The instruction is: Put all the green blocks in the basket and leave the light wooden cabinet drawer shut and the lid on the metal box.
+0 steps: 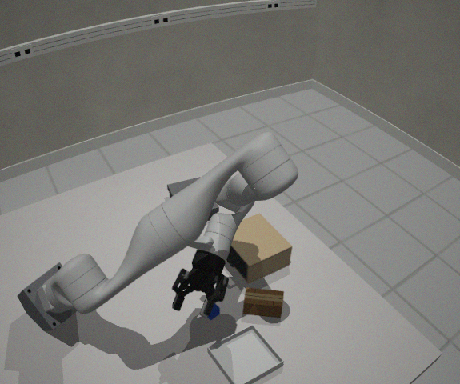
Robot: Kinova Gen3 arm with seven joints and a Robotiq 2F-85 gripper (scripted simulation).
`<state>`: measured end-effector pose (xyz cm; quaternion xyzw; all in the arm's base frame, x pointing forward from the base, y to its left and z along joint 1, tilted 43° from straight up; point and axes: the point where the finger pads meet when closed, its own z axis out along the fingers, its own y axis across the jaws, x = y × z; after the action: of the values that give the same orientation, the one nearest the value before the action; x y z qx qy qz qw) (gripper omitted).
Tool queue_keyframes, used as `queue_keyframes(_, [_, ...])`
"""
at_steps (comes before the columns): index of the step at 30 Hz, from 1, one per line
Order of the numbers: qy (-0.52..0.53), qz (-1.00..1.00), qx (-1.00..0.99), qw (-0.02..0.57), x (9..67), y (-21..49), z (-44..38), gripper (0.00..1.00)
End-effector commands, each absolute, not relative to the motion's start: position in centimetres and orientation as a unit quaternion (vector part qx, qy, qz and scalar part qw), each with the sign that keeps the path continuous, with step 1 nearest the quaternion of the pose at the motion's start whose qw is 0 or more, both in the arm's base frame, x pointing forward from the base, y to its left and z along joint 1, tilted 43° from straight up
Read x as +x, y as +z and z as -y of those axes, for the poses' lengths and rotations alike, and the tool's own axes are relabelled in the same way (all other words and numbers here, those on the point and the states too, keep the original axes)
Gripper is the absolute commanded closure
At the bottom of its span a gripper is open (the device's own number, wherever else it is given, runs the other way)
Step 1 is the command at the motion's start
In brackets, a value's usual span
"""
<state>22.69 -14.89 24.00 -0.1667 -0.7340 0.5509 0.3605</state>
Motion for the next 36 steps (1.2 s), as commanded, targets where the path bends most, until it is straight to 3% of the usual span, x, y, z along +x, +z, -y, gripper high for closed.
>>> queue_keyframes(1, [0.551, 0.734, -0.167, 0.36, 22.7, 24.0, 14.9, 0.0])
queue_keyframes(17, [0.551, 0.734, -0.167, 0.36, 22.7, 24.0, 14.9, 0.0])
queue_keyframes(18, [0.551, 0.735, -0.166, 0.36, 22.7, 24.0, 14.9, 0.9])
queue_keyframes(27, [0.532, 0.781, -0.015, 0.327, 27.1, 19.7, 12.9, 0.9])
queue_keyframes(36, [0.463, 0.798, 0.286, 0.26, 33.9, 10.4, 3.6, 0.9])
